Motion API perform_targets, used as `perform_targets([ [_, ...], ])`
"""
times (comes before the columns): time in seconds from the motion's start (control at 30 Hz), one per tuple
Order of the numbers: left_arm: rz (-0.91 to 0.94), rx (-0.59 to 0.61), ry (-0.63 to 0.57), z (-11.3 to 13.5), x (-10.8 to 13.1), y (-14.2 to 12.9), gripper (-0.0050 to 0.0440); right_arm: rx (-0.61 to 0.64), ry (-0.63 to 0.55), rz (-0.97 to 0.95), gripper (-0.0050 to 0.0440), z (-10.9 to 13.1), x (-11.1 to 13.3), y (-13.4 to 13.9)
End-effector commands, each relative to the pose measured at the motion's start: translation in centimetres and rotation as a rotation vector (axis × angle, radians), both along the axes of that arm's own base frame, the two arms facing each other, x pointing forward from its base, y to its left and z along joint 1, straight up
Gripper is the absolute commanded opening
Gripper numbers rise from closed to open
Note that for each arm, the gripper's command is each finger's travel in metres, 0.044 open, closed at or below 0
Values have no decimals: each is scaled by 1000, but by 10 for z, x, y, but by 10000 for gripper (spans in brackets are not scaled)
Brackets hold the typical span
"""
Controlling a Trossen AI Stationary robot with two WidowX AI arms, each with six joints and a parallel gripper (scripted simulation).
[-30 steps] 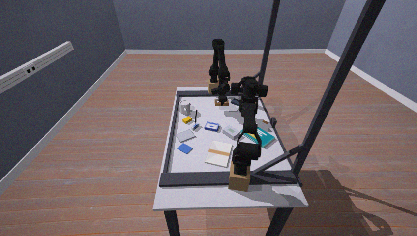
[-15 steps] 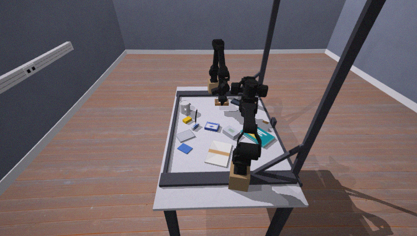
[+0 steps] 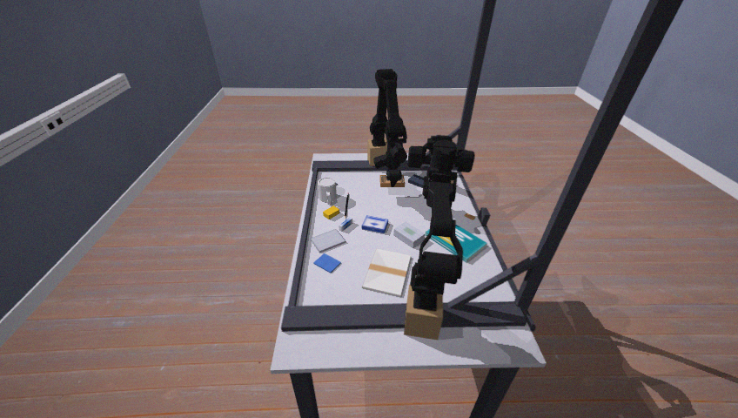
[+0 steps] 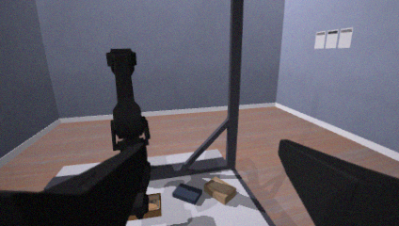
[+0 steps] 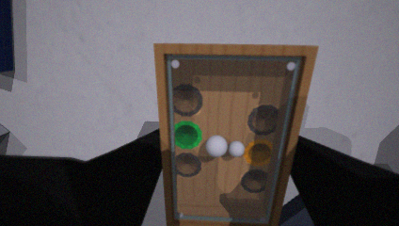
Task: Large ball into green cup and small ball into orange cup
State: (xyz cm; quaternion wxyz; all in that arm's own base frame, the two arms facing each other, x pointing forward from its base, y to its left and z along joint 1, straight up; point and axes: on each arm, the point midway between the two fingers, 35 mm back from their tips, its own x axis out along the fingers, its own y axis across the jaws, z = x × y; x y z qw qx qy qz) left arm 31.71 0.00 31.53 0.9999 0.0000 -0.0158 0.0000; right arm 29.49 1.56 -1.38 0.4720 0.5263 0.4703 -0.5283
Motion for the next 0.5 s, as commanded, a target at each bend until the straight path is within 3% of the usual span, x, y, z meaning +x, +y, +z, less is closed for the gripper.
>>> perform_targets([
  [0.0, 0, 0, -18, 8, -1, 0, 400, -5, -21, -2, -50, 5, 7, 0],
  [0.47, 0, 0, -18, 8, -1, 0, 400, 5, -41, 1, -50, 8, 3, 0],
])
